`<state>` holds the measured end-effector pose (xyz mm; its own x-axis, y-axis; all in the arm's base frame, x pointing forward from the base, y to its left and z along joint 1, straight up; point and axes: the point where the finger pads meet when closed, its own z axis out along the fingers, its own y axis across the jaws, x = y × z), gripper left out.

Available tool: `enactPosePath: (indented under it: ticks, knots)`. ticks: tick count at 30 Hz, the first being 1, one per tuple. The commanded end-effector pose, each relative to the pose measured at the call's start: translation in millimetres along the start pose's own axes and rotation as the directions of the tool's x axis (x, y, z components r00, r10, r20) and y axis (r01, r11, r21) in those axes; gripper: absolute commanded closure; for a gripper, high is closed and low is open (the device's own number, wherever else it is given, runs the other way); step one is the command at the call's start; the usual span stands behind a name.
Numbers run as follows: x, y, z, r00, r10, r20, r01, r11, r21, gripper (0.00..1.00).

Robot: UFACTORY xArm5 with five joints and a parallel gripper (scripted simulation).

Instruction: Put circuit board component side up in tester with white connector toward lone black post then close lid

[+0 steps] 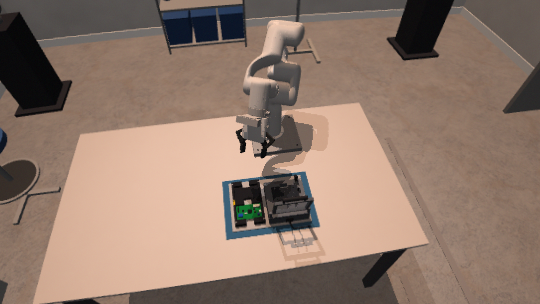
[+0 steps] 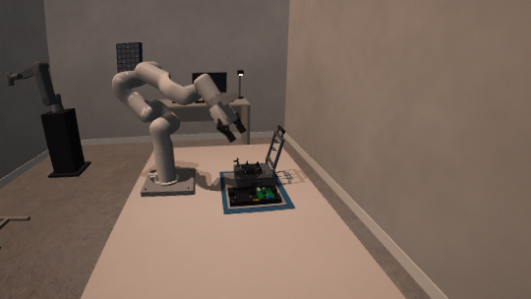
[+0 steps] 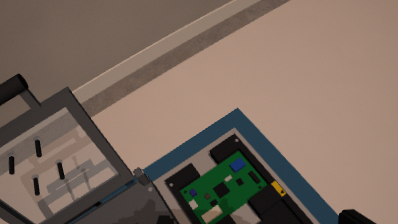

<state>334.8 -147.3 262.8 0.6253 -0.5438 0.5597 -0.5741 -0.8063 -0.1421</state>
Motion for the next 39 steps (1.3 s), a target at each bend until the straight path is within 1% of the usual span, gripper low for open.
enactPosePath:
  ticks: [1, 18, 22, 27, 32, 34, 36, 38, 39]
  knots:
    - [2, 0, -1.0, 1.000, 0.000, -0.004, 0.000, 1.000, 0.001, 0.00]
    - [2, 0, -1.0, 1.000, 0.000, -0.004, 0.000, 1.000, 0.001, 0.00]
    - [3, -1, -1.1, 1.000, -0.020, 0.002, 0.020, 1.000, 0.000, 0.00]
    - [10, -3, -1.8, 0.991, -0.133, 0.034, 0.133, 0.991, -0.004, 0.00]
    - [24, -6, -2.1, 0.940, -0.329, 0.090, 0.329, 0.944, 0.008, 0.00]
    - [24, -6, -2.1, 0.940, -0.329, 0.090, 0.329, 0.944, 0.008, 0.00]
    - [32, -9, -1.7, 0.889, -0.441, 0.122, 0.441, 0.897, 0.027, 0.00]
    - [34, -9, -1.5, 0.867, -0.481, 0.133, 0.481, 0.876, 0.035, 0.00]
    - [34, -9, -1.5, 0.867, -0.481, 0.133, 0.481, 0.876, 0.035, 0.00]
